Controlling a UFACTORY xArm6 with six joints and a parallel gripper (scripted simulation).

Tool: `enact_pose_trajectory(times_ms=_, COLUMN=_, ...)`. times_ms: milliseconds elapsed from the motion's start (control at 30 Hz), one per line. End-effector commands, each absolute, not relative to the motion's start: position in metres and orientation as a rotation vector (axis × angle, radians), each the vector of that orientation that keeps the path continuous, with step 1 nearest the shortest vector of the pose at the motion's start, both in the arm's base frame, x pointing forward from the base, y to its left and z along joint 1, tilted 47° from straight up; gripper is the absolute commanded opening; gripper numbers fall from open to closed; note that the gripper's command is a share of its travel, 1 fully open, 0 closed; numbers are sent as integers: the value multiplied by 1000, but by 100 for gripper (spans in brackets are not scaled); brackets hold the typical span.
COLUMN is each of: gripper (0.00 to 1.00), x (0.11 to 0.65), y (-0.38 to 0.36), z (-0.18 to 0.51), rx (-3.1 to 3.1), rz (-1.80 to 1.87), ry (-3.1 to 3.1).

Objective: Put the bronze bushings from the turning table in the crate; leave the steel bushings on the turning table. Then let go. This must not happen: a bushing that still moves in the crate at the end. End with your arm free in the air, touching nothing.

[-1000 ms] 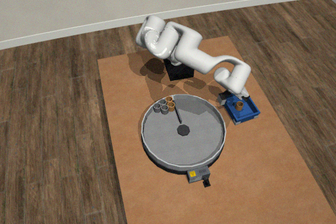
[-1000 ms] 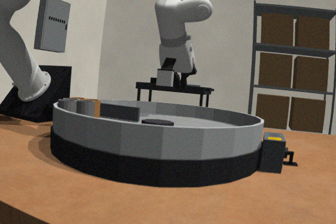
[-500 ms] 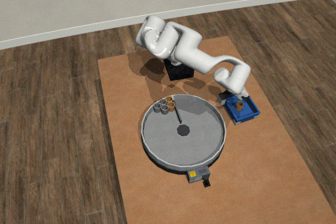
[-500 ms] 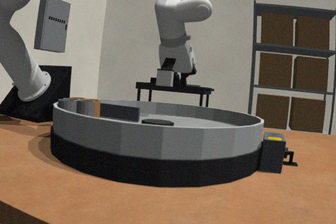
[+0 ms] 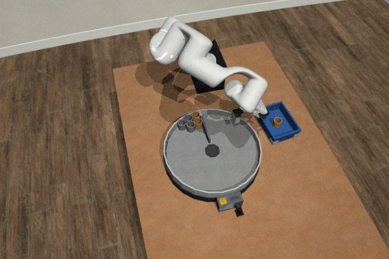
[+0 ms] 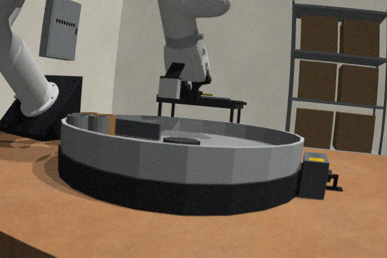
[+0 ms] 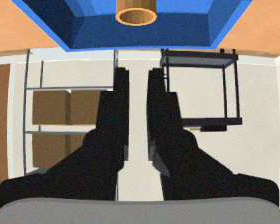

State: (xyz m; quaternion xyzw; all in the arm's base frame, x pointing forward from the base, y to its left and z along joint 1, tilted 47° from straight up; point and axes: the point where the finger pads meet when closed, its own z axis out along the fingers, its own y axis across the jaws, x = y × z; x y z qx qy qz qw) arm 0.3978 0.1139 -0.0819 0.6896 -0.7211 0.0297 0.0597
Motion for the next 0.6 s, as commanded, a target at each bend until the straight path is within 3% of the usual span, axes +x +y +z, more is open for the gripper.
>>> enact_pose_trajectory(times_ms=0, gripper=10, x=392, y=88, z=-50, rx=2102, rz=94, ry=-2191)
enact_pose_trajectory(times_ms=567, gripper=10, x=370, y=5, z=39, rx=2102, rz=94, ry=-2192)
